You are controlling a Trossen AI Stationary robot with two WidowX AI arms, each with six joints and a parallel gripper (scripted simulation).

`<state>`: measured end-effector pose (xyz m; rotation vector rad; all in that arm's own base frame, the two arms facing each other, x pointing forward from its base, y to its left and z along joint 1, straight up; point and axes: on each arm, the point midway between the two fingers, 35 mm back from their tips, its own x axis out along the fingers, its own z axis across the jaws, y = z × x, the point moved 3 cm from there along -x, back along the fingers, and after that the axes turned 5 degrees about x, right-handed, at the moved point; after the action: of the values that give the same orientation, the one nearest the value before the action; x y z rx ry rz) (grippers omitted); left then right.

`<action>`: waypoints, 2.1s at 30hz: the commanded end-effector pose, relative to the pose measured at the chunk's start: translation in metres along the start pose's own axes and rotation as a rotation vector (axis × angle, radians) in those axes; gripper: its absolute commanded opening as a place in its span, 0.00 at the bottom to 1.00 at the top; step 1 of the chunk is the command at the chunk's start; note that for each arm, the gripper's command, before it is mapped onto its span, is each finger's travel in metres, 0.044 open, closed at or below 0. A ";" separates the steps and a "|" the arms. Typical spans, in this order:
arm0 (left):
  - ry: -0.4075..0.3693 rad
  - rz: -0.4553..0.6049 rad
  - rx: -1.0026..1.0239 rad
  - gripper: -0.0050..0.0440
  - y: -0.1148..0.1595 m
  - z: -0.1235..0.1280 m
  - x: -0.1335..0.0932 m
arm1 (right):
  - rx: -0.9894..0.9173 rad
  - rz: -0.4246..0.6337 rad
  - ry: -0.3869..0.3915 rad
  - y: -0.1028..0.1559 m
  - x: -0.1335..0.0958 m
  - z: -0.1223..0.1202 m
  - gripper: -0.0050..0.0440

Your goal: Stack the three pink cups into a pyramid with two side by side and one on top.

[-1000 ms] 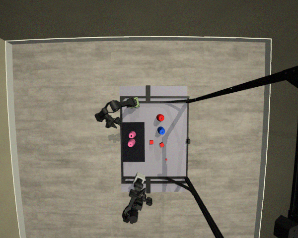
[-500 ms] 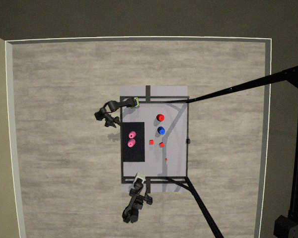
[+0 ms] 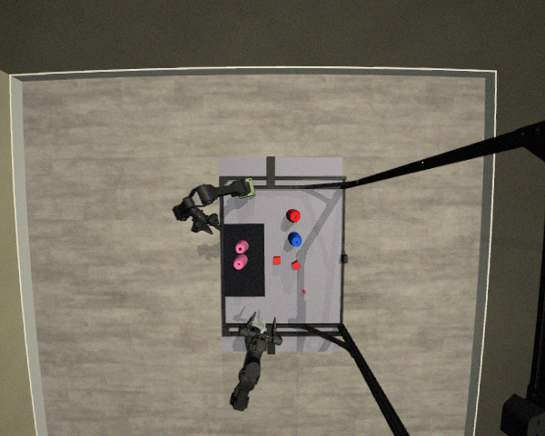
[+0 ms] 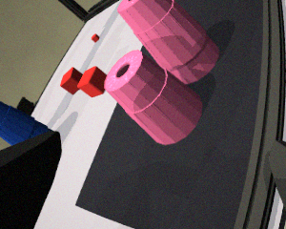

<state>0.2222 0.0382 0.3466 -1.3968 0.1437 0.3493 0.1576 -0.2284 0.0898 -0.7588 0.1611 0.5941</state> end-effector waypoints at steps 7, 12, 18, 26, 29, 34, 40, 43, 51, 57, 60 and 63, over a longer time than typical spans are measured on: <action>-0.113 0.359 -0.028 1.00 0.046 0.062 0.107 | -0.005 -0.003 -0.001 0.000 0.000 0.000 1.00; -0.149 0.537 -0.068 1.00 0.092 0.100 0.151 | -0.005 -0.003 -0.001 0.000 0.000 0.000 1.00; -0.165 0.650 -0.103 1.00 0.130 0.126 0.174 | -0.005 -0.003 -0.001 0.000 0.000 0.000 1.00; -0.175 0.776 -0.151 1.00 0.180 0.154 0.193 | -0.005 -0.003 -0.001 0.000 0.000 0.000 1.00; -0.175 0.791 -0.157 1.00 0.186 0.157 0.195 | -0.005 -0.003 -0.001 0.000 0.000 0.000 1.00; -0.175 0.795 -0.159 1.00 0.188 0.158 0.196 | -0.005 -0.003 -0.001 0.000 0.000 0.000 1.00; -0.175 0.795 -0.159 1.00 0.201 0.155 0.200 | -0.005 -0.003 -0.001 0.000 0.000 0.000 1.00; -0.175 0.795 -0.159 1.00 0.201 0.155 0.200 | -0.005 -0.003 -0.001 0.000 0.000 0.000 1.00; -0.175 0.795 -0.159 1.00 0.203 0.155 0.201 | -0.005 -0.003 -0.001 0.000 0.000 0.000 1.00; -0.175 0.795 -0.159 1.00 0.212 0.153 0.204 | -0.005 -0.003 -0.001 0.000 0.000 0.000 1.00; -0.175 0.795 -0.159 1.00 0.217 0.152 0.206 | -0.005 -0.003 -0.001 0.000 0.000 0.000 1.00; -0.175 0.795 -0.159 1.00 0.222 0.152 0.207 | -0.005 -0.003 -0.001 0.000 0.000 0.000 1.00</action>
<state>0.3310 0.2493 0.1160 -1.4115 0.5185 1.1444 0.1576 -0.2287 0.0900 -0.7616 0.1605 0.5934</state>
